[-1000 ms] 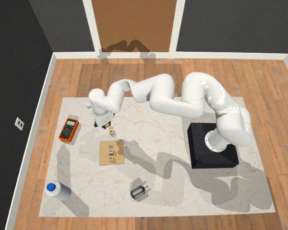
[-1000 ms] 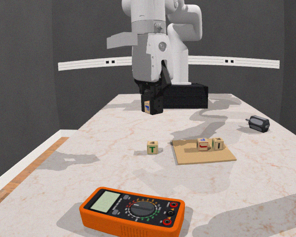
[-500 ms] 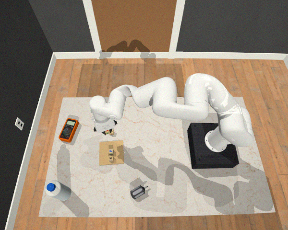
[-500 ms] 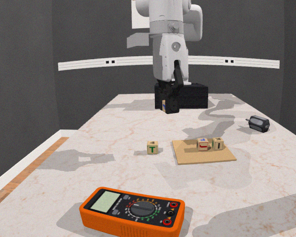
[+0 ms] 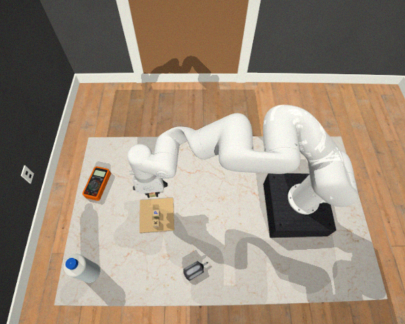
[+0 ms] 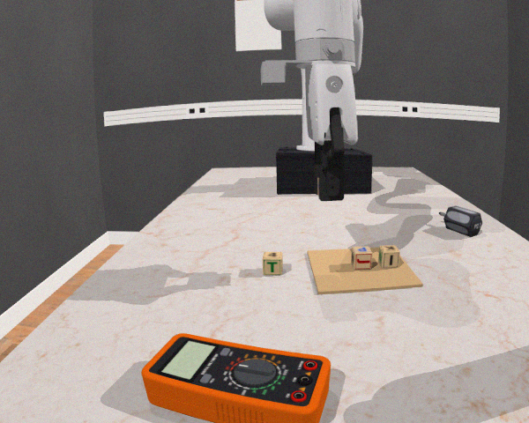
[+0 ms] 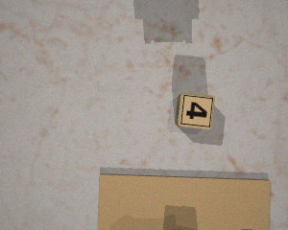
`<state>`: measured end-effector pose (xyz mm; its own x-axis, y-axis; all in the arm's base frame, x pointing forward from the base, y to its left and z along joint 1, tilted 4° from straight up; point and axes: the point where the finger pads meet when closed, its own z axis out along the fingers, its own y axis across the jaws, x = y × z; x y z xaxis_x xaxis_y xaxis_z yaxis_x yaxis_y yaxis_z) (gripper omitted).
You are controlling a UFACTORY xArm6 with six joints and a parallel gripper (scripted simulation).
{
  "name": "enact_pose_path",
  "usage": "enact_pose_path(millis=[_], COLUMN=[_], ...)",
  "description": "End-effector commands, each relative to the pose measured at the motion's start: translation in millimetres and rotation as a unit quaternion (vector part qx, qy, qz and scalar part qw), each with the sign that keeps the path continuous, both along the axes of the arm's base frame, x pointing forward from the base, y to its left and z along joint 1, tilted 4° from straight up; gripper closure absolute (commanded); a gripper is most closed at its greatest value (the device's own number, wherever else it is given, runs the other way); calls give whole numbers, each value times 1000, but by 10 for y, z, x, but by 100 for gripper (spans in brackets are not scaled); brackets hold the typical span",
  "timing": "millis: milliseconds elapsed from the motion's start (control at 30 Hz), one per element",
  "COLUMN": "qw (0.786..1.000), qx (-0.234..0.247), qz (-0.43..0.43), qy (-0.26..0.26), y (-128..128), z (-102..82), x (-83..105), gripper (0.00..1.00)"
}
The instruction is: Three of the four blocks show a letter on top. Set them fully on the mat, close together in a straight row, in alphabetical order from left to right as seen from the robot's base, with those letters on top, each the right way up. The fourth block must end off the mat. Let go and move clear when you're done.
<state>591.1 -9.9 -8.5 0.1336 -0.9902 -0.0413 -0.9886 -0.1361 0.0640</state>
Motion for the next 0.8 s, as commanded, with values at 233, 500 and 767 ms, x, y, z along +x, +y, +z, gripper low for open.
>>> enact_pose_path(millis=[233, 500, 767], qw=[999, 999, 999], qx=[-6, -6, -6], qz=[-34, -34, -34], qy=[-4, -4, -4], y=[82, 82, 84], z=[32, 31, -76], x=[-7, -7, -14], gripper=[77, 77, 77])
